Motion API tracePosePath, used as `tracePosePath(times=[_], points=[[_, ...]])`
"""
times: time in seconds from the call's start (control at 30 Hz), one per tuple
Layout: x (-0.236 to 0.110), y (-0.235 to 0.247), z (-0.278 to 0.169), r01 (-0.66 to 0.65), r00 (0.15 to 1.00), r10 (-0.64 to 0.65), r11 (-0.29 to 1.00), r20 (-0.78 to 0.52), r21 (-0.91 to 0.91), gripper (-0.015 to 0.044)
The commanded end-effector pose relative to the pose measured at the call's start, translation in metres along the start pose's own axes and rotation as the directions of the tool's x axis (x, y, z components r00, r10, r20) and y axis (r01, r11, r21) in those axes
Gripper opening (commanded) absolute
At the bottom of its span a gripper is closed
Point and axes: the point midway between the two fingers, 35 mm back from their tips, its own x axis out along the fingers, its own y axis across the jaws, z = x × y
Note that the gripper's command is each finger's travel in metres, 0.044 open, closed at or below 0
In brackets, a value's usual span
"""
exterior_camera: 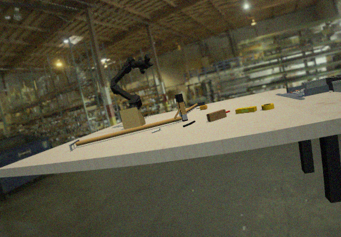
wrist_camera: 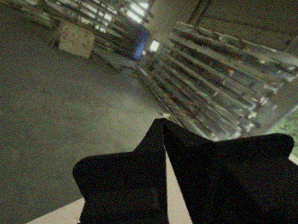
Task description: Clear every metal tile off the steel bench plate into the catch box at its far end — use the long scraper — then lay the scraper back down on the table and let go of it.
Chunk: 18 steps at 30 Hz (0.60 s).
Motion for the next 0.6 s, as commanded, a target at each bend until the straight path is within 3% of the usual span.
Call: tracePosePath(times=[0.0, 0.57], points=[[0.012, -0.009, -0.011, 0.018, 0.999, -0.018, 1.000, -0.037, 0.000, 0.0000], [0.053, -0.054, -0.058, 0.099, 0.978, -0.096, 0.995, -0.187, 0.003, 0.0000]])
